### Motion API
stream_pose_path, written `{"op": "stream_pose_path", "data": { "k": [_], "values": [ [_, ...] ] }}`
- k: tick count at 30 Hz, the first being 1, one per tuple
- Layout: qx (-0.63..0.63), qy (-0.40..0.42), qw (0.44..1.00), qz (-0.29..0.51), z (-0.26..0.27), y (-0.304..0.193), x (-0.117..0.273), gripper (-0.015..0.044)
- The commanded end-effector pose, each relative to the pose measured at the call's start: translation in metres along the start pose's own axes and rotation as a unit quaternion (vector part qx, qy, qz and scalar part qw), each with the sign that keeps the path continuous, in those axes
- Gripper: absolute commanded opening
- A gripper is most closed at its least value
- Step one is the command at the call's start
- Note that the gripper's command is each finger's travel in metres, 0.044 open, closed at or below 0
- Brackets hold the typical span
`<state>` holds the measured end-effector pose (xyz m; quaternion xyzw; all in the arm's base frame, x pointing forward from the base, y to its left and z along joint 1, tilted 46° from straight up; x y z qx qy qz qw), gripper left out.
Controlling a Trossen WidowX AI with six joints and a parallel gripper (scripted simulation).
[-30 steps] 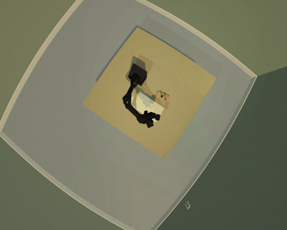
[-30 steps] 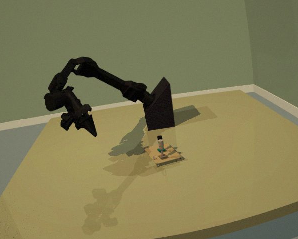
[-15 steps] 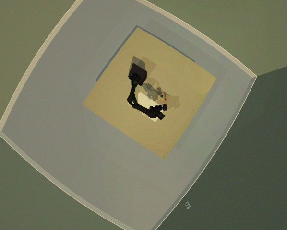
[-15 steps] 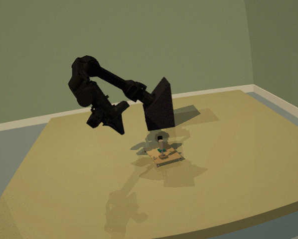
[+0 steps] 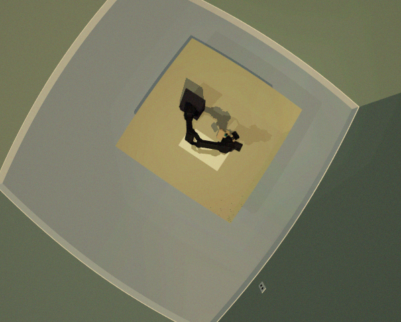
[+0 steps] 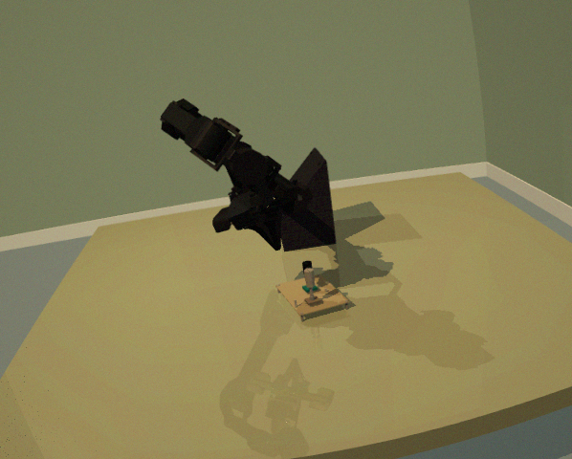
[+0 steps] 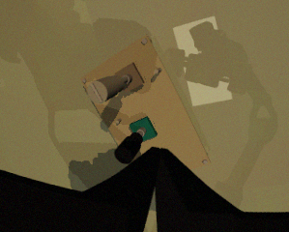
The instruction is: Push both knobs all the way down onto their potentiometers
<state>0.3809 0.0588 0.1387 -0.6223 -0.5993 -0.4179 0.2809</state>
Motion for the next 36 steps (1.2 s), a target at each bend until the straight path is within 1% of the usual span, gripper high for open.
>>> {"op": "stream_pose_path", "data": {
  "k": [1, 11, 15, 19, 27, 36],
  "values": [
    [0.051, -0.035, 0.998, 0.003, 0.019, -0.012, -0.007, 0.0000],
    [0.177, -0.121, 0.977, -0.014, 0.066, -0.043, -0.015, 0.0000],
    [0.179, -0.123, 0.976, -0.015, 0.067, -0.044, -0.015, 0.0000],
    [0.179, -0.123, 0.976, -0.015, 0.062, -0.042, -0.034, 0.0000],
    [0.179, -0.123, 0.976, -0.015, 0.062, -0.042, -0.037, 0.0000],
    [0.179, -0.124, 0.976, -0.015, 0.058, -0.041, -0.051, 0.0000]
  ]
}}
Point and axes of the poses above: the point midway between the two fingers, 35 mm back from their tips, its own x axis back along the fingers, its own z axis across the jaws, y = z × x, the point moved 7 cm from there along x, back along the fingers, and after that the axes turned 8 degrees about x, right-handed, at the moved point
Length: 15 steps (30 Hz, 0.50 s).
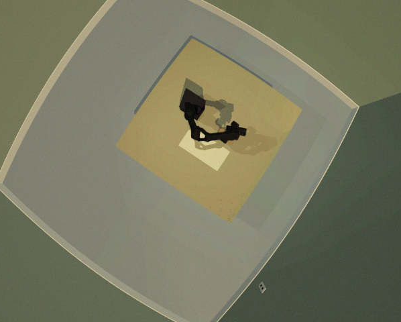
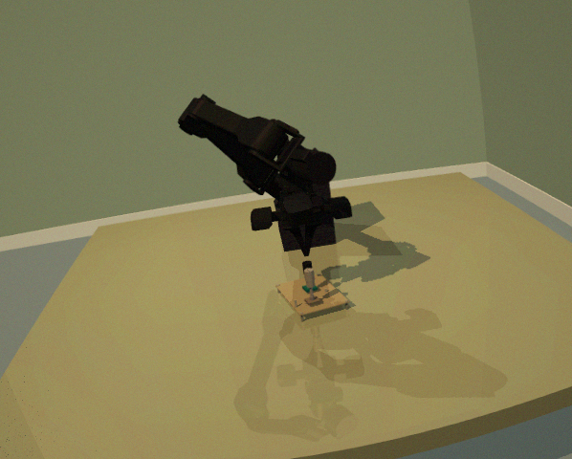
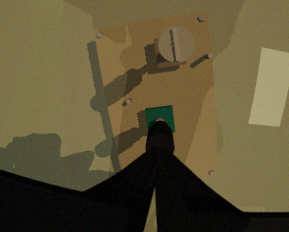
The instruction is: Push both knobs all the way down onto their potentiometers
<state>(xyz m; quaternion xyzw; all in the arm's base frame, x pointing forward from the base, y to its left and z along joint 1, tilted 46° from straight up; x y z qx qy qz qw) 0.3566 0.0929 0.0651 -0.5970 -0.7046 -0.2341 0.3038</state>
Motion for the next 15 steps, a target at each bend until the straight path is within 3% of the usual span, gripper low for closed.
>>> {"op": "stream_pose_path", "data": {
  "k": [1, 15],
  "values": [
    [0.004, -0.003, 1.000, 0.004, -0.0002, -0.0023, -0.0087, 0.0000],
    [0.004, -0.003, 1.000, 0.004, -0.0003, -0.0024, -0.0104, 0.0000]
  ]
}}
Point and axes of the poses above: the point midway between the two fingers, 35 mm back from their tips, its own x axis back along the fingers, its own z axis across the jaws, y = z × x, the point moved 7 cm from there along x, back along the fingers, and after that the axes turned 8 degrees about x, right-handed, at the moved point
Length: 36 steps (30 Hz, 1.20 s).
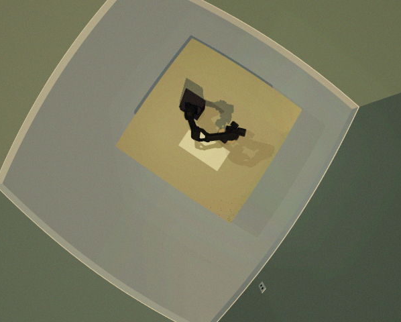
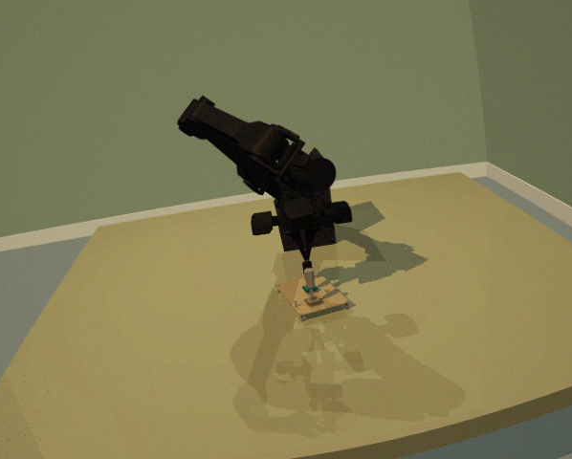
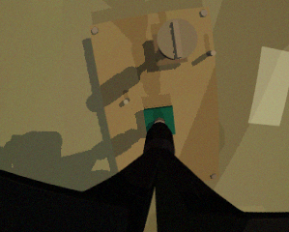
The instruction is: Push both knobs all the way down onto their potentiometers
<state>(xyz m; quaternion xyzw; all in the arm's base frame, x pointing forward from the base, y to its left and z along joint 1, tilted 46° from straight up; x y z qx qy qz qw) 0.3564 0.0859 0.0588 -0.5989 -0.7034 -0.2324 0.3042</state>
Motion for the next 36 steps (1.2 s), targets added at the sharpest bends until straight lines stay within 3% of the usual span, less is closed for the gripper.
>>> {"op": "stream_pose_path", "data": {
  "k": [1, 36],
  "values": [
    [0.004, -0.002, 1.000, 0.002, 0.0002, -0.0012, -0.0013, 0.0000],
    [0.004, -0.003, 1.000, 0.002, 0.0001, -0.0012, -0.0059, 0.0000]
  ]
}}
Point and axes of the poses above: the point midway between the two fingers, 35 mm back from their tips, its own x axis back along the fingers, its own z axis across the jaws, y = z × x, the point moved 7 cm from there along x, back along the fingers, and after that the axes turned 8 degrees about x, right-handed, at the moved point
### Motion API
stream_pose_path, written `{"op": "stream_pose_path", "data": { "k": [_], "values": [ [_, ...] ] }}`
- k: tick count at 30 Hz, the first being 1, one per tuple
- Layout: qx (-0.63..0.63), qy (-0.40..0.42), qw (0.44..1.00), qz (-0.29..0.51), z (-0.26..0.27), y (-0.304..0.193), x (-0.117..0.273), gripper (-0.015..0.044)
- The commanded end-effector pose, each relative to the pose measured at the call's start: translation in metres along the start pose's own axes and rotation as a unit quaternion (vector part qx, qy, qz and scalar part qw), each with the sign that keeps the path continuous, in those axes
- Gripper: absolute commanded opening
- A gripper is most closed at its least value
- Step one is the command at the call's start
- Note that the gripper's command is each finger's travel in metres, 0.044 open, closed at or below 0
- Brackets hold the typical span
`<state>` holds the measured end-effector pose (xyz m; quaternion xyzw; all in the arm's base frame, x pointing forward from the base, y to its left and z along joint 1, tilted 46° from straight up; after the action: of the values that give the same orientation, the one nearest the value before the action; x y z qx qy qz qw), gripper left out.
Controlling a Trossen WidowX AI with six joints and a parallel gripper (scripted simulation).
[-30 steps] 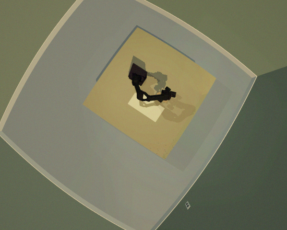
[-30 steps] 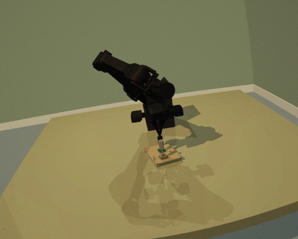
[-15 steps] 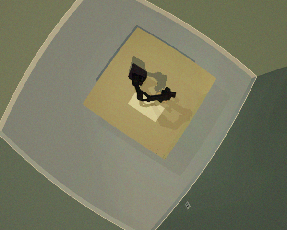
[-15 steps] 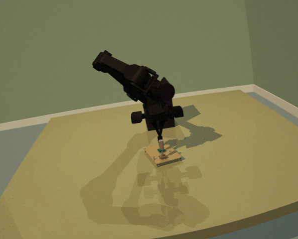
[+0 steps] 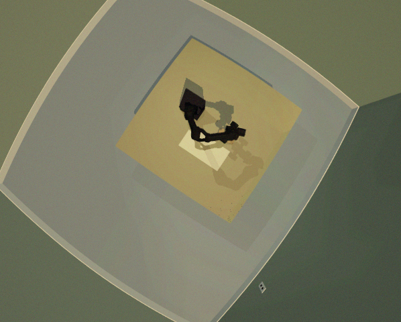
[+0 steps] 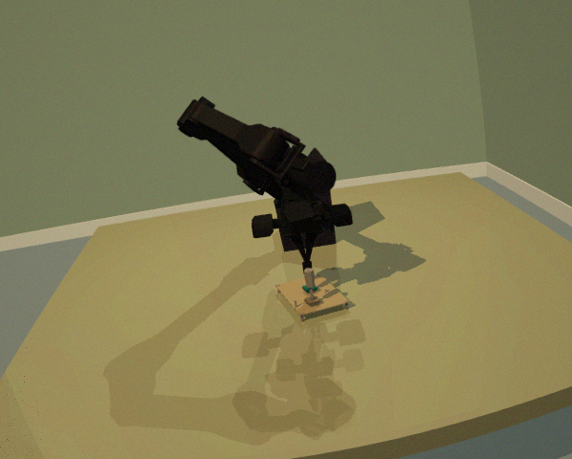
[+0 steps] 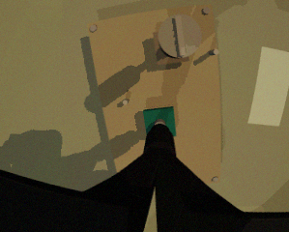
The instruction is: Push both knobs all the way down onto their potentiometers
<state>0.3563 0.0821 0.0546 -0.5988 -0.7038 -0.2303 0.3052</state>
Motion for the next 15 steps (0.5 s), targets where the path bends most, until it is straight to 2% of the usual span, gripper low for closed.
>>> {"op": "stream_pose_path", "data": {
  "k": [1, 15],
  "values": [
    [0.001, -0.002, 1.000, 0.001, -0.0002, -0.0007, -0.0003, 0.0000],
    [0.001, -0.002, 1.000, 0.001, -0.0003, -0.0007, -0.0044, 0.0000]
  ]
}}
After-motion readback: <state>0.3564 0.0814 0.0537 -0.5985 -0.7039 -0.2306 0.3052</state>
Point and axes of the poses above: the point midway between the two fingers, 35 mm back from their tips, its own x axis back along the fingers, its own z axis across the jaws, y = z × x, the point moved 7 cm from there along x, back along the fingers, and after that the axes turned 8 degrees about x, right-handed, at the moved point
